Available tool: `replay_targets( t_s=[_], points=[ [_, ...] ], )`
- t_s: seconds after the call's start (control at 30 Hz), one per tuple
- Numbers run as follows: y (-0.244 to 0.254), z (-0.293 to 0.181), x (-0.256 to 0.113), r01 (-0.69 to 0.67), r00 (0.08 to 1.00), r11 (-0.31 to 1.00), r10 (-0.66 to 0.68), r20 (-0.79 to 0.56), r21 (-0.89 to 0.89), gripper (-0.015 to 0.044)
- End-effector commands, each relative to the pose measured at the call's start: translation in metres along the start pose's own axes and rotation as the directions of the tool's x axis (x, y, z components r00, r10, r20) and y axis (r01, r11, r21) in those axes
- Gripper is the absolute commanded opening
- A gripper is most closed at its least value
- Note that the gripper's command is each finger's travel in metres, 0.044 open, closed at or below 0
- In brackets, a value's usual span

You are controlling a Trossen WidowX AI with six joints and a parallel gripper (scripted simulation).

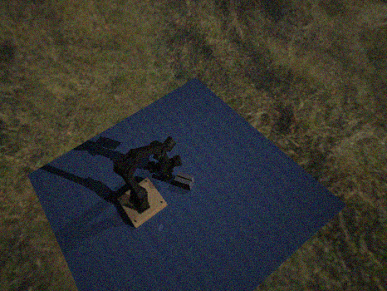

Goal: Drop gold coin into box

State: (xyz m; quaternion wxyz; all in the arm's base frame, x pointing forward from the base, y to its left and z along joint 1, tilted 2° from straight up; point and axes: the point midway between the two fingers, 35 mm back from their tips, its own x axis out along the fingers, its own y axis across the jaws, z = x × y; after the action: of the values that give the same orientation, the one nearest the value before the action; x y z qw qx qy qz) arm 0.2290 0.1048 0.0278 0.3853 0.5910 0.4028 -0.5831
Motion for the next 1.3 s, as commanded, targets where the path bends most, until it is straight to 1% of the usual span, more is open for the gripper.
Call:
replay_targets(
  t_s=[0.0, 0.37, 0.53, 0.67, 0.97, 1.27],
  points=[
    [-0.003, 0.002, 0.010, 0.013, 1.000, 1.000, -0.013, 0.008, 0.004, 0.0161],
    [-0.004, 0.004, 0.023, 0.013, 1.000, 1.000, -0.013, 0.008, 0.004, 0.0161],
    [-0.004, 0.004, 0.023, 0.013, 1.000, 1.000, -0.013, 0.008, 0.004, 0.0029],
    [-0.004, 0.004, 0.023, 0.013, 1.000, 1.000, -0.013, 0.008, 0.004, 0.0003],
    [-0.004, 0.003, 0.021, 0.013, 1.000, 1.000, -0.013, 0.008, 0.004, 0.0000],
    [-0.001, 0.001, 0.000, 0.013, 1.000, 1.000, -0.013, 0.008, 0.004, 0.0000]
  ],
)
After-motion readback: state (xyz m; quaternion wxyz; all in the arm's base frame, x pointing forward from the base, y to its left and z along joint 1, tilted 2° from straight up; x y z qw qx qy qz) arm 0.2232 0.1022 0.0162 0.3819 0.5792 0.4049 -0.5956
